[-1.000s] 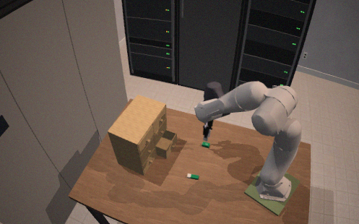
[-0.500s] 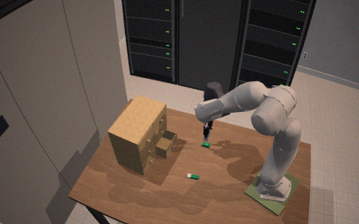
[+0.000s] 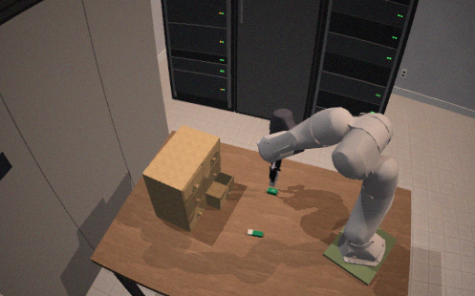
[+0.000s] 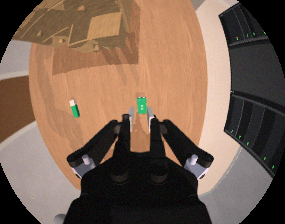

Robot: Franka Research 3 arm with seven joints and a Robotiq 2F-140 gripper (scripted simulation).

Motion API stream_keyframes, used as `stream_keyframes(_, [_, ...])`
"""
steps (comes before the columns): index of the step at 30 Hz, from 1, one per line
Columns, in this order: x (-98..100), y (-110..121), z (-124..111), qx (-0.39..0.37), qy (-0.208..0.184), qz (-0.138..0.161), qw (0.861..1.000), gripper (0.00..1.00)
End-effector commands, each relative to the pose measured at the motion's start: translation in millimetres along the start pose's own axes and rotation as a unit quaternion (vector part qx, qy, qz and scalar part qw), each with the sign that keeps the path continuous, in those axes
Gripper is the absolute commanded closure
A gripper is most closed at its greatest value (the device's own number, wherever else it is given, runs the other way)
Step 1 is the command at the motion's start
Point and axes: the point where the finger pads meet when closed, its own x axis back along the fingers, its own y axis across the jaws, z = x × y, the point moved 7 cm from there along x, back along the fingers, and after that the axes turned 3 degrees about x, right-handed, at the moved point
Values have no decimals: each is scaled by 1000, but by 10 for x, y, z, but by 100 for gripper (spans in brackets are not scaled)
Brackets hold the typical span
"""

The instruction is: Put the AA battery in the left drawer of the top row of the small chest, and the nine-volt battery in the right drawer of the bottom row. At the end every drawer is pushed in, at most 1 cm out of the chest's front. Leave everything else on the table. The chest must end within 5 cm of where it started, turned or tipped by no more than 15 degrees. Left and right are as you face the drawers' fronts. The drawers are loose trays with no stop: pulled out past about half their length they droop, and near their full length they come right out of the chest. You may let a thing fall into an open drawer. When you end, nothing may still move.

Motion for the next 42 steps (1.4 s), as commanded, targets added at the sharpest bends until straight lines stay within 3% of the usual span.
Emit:
stream_keyframes(1, [6,16,9,8,1,-2,1000,80])
stream_keyframes(18, [-10,26,7,19,0,-3,1000,80])
stream_keyframes(19, [-10,26,7,19,0,-3,1000,74])
stream_keyframes(42, [-11,26,7,19,0,-3,1000,74])
